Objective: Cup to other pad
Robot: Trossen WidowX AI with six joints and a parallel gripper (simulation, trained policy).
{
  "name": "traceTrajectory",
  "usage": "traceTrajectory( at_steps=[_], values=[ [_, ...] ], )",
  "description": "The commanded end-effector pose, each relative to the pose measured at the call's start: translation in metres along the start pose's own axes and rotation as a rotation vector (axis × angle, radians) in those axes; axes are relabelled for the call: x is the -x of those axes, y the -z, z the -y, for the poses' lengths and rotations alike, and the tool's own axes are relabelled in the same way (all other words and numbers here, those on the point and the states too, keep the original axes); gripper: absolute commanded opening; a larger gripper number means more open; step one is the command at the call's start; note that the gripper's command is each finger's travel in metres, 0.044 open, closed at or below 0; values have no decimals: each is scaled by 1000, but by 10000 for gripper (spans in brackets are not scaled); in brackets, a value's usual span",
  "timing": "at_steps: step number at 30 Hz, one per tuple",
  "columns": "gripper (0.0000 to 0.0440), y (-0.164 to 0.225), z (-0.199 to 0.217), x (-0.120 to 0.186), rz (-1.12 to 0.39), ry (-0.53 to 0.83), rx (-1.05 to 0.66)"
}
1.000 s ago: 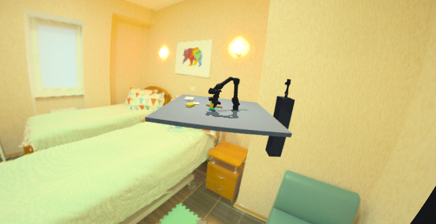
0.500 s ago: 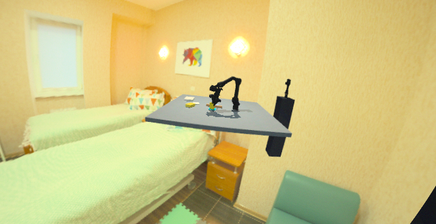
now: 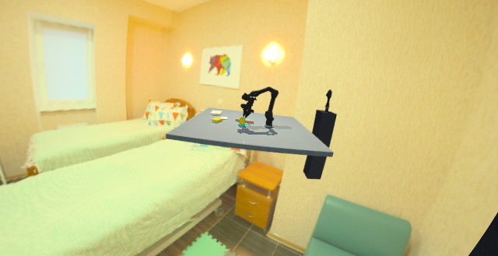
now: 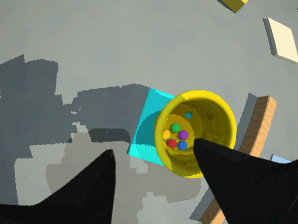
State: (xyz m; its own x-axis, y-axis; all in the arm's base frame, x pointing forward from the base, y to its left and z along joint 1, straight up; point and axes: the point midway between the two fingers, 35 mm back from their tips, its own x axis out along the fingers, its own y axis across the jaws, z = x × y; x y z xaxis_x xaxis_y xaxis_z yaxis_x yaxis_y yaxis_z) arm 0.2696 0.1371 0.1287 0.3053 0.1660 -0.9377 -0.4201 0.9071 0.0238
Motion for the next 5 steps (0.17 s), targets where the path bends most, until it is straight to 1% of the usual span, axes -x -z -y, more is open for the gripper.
traceTrajectory(
  at_steps=[1,5],
  values=[
    [303,-7,0,16,44,-6,-13],
    [390,-12,3,28,71,-5,-31]
  ],
)
